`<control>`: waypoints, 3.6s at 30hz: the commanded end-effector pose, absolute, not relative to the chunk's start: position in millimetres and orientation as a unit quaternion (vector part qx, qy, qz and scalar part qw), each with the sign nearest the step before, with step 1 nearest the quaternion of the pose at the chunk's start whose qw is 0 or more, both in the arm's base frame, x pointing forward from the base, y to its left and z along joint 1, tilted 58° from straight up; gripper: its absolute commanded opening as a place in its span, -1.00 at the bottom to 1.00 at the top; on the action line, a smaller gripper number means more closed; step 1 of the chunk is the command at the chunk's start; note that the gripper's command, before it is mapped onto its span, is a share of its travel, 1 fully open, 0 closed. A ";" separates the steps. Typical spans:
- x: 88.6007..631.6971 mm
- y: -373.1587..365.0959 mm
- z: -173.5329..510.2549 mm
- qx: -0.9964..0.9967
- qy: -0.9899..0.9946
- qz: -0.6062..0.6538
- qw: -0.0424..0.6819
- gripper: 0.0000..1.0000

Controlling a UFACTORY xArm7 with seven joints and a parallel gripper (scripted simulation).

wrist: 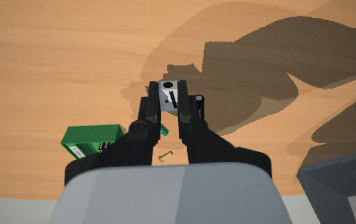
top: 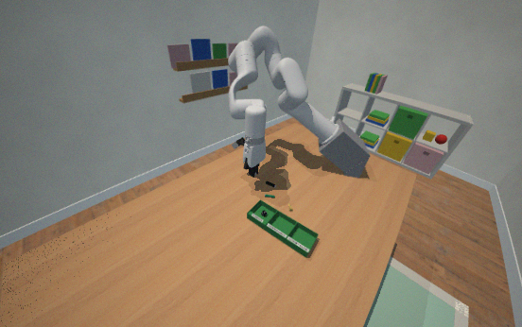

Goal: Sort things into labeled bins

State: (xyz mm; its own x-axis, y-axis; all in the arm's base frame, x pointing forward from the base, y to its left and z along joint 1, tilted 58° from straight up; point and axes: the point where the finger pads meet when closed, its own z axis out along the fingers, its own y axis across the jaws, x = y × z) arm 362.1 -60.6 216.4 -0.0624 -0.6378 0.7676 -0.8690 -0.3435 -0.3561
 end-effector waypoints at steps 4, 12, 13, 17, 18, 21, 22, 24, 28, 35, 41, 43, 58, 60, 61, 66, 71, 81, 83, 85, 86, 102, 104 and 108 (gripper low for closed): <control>358.8 -55.1 221.3 0.674 -0.559 0.467 0.123 -1.00; 358.8 -55.1 221.3 0.674 -0.559 0.467 0.123 -1.00; 358.8 -55.1 221.3 0.674 -0.559 0.467 0.123 -1.00; 362.3 -60.3 217.2 0.674 -0.559 0.467 0.123 -1.00; 362.3 -60.3 217.3 0.674 -0.559 0.467 0.123 -1.00; 367.6 -51.6 210.8 0.674 -0.559 0.467 0.123 -1.00; 367.6 -51.6 210.8 0.674 -0.559 0.467 0.123 -1.00; 370.2 -47.2 207.6 0.674 -0.559 0.467 0.123 -1.00; 380.7 -29.7 194.7 0.674 -0.559 0.467 0.123 -1.00; 399.0 0.9 172.2 0.674 -0.559 0.467 0.123 -1.00; 409.4 18.4 159.4 0.674 -0.559 0.467 0.123 -1.00; 414.6 27.2 153.0 0.674 -0.559 0.467 0.123 -1.00; 445.2 78.8 115.2 0.681 -0.551 0.465 0.128 -1.00; 450.5 87.6 108.8 0.681 -0.551 0.465 0.128 -1.00; 453.0 91.9 105.6 0.681 -0.551 0.465 0.128 -1.00; 466.0 113.8 89.6 0.681 -0.551 0.465 0.128 -1.00; 476.4 131.0 77.2 0.681 -0.551 0.465 0.128 -1.00; 476.0 130.1 77.9 0.681 -0.551 0.465 0.128 -1.00; 475.7 129.8 78.0 0.681 -0.551 0.465 0.128 -1.00; 475.4 129.5 78.2 0.681 -0.551 0.465 0.128 -1.00; 475.3 129.3 78.2 0.681 -0.551 0.465 0.128 -1.00; 477.7 124.5 75.5 0.681 -0.551 0.465 0.128 -1.00; 479.6 121.7 73.4 0.681 -0.551 0.465 0.128 -1.00; 481.6 118.9 71.2 0.681 -0.551 0.465 0.128 -1.00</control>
State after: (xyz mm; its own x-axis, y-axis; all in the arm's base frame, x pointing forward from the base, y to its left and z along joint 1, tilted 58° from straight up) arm 480.8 116.6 71.1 -0.0411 -0.6283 0.7769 -0.8722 -0.3568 -0.3347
